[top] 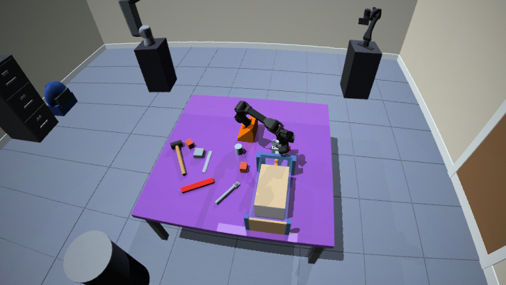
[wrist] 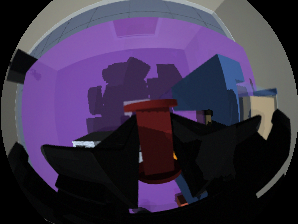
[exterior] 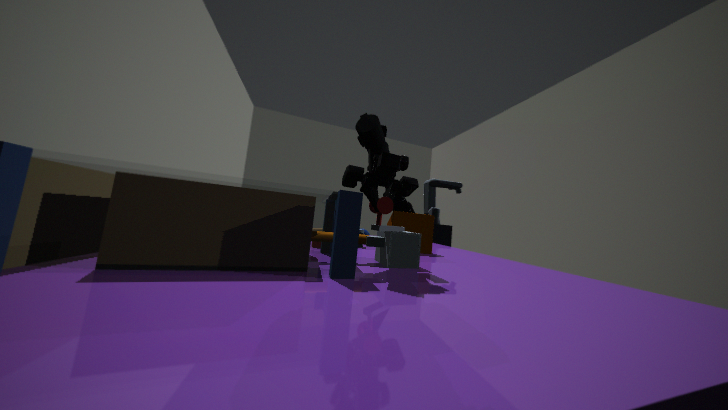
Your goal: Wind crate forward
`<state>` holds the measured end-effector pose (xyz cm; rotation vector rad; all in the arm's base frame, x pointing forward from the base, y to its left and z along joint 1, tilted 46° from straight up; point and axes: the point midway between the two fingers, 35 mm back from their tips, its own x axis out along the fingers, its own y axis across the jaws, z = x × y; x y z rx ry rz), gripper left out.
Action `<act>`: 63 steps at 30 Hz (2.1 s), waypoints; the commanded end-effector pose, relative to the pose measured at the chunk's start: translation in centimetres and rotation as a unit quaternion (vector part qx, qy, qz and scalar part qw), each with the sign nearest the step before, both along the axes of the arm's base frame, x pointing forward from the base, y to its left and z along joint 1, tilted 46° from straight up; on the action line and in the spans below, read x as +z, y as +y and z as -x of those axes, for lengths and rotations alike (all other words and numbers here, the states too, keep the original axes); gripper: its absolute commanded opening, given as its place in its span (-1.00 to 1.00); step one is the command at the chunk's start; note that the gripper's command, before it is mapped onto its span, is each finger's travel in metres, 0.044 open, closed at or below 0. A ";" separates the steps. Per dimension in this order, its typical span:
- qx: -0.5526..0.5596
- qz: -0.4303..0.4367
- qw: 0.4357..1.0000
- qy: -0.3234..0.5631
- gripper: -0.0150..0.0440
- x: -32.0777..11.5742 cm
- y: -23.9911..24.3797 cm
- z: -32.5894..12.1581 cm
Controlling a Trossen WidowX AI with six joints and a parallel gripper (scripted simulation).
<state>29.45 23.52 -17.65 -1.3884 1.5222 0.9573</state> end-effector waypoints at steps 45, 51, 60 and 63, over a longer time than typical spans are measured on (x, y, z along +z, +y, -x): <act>0.007 -0.016 1.000 0.017 -0.49 -1.7 2.2 2.8; 0.007 -0.016 1.000 0.017 -0.49 -1.7 2.2 2.8; 0.007 -0.016 1.000 0.017 -0.49 -1.7 2.2 2.9; 0.007 -0.016 1.000 0.017 -0.49 -1.8 2.3 2.9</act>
